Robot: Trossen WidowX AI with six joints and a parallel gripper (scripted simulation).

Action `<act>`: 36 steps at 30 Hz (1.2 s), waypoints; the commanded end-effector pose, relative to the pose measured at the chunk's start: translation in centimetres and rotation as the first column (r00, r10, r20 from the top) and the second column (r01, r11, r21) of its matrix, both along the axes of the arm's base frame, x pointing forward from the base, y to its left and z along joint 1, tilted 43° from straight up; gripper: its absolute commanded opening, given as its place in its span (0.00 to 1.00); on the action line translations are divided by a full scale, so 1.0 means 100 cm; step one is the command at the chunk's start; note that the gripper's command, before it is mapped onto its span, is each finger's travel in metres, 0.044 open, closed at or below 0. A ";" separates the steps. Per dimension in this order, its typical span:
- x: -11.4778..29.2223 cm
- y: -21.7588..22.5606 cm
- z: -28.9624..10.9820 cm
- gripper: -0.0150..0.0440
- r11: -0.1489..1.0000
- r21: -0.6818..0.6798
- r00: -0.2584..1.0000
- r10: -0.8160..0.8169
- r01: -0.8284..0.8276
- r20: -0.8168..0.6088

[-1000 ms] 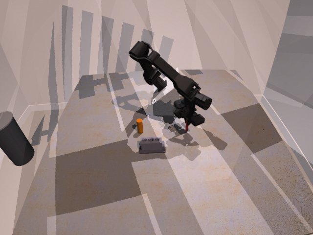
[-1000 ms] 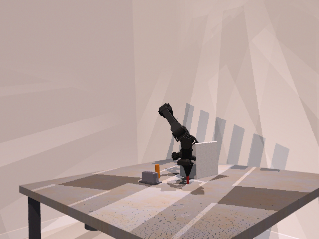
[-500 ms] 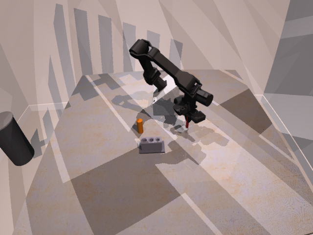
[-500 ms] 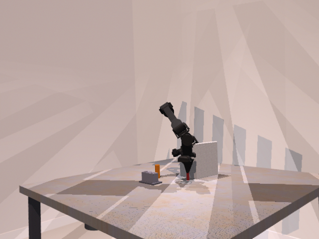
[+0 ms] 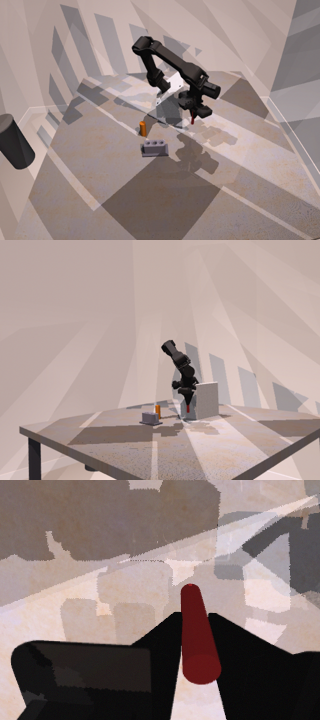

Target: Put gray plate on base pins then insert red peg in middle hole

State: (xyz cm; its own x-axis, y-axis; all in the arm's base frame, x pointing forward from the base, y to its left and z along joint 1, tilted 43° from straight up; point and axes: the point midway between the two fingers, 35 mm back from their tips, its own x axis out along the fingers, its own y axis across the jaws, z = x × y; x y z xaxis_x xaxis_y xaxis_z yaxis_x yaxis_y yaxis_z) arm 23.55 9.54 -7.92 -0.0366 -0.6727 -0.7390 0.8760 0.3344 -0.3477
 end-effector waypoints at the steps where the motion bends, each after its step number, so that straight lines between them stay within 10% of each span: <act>1: 0.002 0.011 0.011 0.25 1.000 0.009 1.000 -0.002 0.002 0.009; 36: 0.056 -0.034 0.044 0.25 0.999 0.037 1.000 -0.015 0.014 0.023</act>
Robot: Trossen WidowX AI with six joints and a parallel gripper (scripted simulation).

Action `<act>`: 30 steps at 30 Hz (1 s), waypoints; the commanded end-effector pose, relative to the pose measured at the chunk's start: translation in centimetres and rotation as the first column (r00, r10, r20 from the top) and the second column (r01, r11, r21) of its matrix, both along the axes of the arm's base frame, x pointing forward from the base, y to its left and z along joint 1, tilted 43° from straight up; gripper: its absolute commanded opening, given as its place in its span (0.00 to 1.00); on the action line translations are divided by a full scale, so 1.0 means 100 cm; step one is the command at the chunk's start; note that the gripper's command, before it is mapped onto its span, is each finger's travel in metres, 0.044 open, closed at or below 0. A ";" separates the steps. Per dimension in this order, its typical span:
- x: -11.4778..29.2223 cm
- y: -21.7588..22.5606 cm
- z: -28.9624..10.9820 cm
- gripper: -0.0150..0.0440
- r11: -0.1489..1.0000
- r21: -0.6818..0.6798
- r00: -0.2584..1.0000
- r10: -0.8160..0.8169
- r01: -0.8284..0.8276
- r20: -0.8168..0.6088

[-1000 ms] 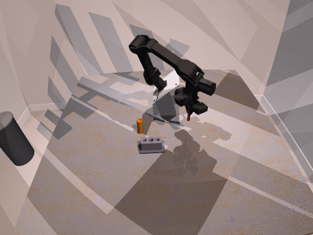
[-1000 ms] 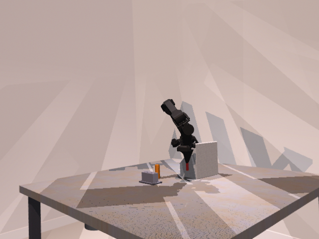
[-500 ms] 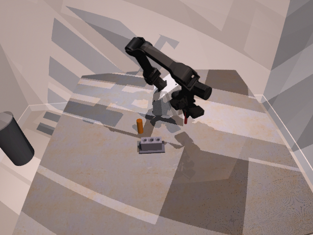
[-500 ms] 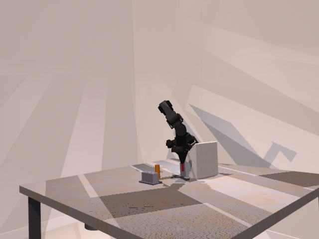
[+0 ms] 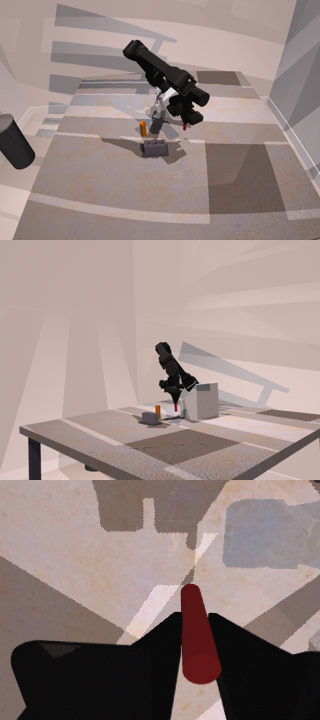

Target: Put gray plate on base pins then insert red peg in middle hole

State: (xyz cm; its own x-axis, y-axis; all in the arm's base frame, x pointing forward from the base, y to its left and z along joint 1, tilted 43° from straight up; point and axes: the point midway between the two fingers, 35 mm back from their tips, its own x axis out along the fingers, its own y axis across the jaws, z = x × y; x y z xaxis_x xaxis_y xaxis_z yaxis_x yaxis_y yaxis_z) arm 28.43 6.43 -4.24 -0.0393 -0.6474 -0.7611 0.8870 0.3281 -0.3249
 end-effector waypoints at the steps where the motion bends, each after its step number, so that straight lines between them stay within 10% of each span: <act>1: 0.009 -0.005 0.009 0.25 1.000 0.004 1.000 0.005 -0.005 0.009; 30: 0.048 -0.062 0.057 0.25 1.000 -0.010 1.000 0.014 -0.014 0.007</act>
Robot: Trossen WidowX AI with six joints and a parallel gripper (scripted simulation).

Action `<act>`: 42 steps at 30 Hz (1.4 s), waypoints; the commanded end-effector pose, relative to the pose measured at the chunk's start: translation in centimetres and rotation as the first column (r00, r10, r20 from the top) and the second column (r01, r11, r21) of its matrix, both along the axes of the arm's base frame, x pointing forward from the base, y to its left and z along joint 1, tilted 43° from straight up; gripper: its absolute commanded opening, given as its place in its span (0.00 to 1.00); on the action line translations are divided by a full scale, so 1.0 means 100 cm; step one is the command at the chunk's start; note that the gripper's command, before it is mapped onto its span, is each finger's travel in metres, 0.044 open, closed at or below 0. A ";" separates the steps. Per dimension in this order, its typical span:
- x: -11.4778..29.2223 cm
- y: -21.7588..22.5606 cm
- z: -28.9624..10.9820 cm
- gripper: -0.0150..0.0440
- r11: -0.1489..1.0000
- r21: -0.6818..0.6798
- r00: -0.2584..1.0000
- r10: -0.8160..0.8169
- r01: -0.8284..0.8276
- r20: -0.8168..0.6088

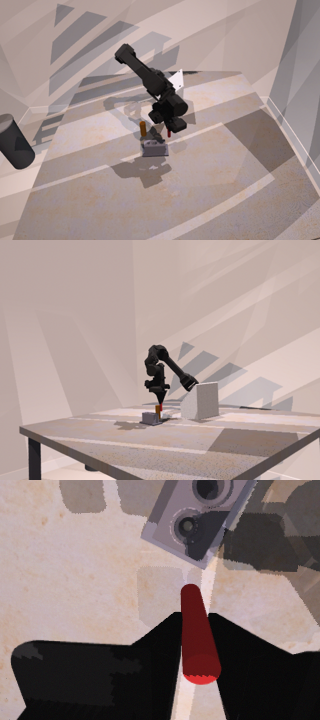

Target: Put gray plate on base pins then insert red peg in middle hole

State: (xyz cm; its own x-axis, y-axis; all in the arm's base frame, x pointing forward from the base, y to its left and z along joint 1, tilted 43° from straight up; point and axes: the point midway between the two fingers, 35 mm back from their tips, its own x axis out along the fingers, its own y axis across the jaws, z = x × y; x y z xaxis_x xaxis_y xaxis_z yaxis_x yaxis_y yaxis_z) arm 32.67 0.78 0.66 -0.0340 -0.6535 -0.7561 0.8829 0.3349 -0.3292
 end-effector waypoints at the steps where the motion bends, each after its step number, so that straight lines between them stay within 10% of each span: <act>1: 0.007 -0.008 0.010 0.25 1.000 -0.003 1.000 0.004 -0.004 0.009; 42: 0.023 -0.049 0.044 0.25 1.000 -0.030 1.000 0.006 -0.006 0.002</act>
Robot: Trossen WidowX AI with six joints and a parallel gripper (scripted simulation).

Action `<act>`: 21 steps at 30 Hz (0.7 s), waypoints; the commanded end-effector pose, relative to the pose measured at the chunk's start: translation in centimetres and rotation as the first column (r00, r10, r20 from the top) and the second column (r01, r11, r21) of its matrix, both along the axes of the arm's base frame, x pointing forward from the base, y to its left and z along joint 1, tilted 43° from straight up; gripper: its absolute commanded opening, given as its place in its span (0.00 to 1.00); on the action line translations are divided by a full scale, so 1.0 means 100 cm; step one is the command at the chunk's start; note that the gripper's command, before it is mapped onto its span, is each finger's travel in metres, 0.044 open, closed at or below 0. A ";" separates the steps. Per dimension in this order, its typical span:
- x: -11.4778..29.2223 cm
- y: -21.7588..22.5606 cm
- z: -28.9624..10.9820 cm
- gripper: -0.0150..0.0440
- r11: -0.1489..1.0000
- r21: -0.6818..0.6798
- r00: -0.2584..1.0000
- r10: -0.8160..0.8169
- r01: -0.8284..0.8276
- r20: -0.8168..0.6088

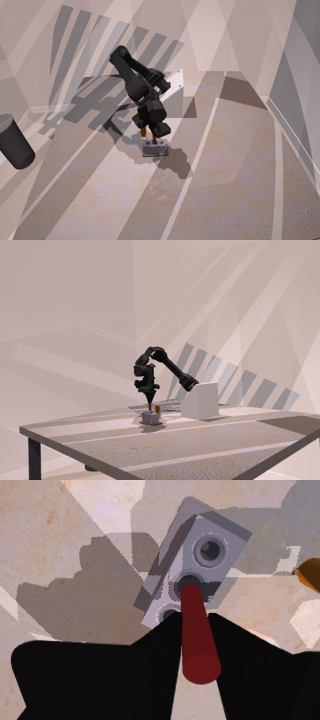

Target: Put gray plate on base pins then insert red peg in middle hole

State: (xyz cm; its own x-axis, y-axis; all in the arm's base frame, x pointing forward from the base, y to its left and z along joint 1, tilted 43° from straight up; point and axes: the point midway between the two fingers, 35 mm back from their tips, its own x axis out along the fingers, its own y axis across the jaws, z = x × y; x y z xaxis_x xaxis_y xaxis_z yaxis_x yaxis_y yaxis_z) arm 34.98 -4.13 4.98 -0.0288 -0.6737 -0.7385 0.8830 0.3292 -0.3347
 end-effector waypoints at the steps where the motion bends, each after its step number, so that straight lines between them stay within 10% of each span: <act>1: 0.000 0.000 0.001 0.25 1.000 -0.003 1.000 0.003 -0.003 -0.002; 21: 0.000 -0.010 -0.008 0.25 1.000 -0.003 1.000 0.002 -0.002 -0.001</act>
